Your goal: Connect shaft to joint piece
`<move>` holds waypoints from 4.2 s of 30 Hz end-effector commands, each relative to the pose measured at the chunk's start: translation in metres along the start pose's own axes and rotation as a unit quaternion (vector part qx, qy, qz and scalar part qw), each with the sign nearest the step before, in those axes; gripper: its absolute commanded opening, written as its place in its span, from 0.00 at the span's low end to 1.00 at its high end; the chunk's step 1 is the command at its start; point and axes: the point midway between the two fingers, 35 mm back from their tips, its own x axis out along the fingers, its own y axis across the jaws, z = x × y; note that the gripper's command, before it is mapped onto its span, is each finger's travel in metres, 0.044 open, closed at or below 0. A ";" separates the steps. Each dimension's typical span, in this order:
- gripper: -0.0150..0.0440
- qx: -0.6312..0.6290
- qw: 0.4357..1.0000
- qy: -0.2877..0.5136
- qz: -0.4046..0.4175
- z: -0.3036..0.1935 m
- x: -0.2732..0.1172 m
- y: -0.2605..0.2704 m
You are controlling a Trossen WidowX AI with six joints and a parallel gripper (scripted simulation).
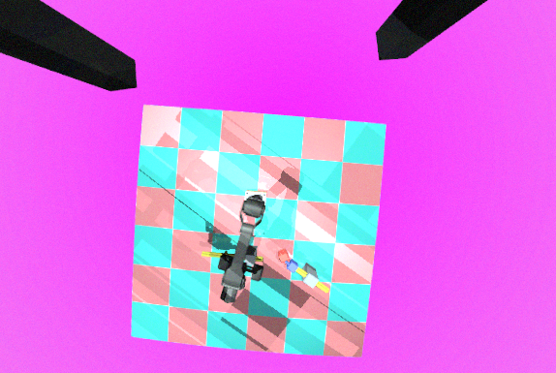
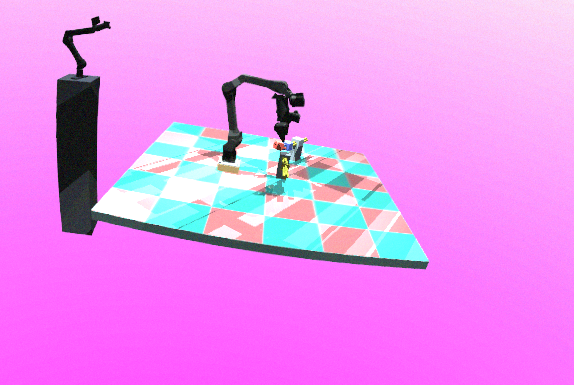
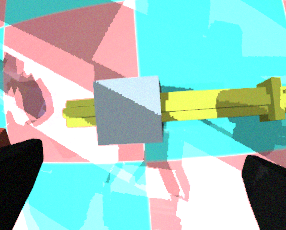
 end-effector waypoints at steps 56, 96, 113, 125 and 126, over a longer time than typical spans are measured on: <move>1.00 -0.316 0.920 0.228 -0.044 -0.119 0.085 0.121; 1.00 -0.316 0.920 0.226 -0.043 -0.075 0.126 0.157; 0.56 -0.316 0.920 0.226 -0.043 -0.079 0.134 0.155; 0.56 -0.316 0.920 0.226 -0.043 -0.079 0.134 0.155; 0.56 -0.316 0.920 0.226 -0.043 -0.079 0.134 0.155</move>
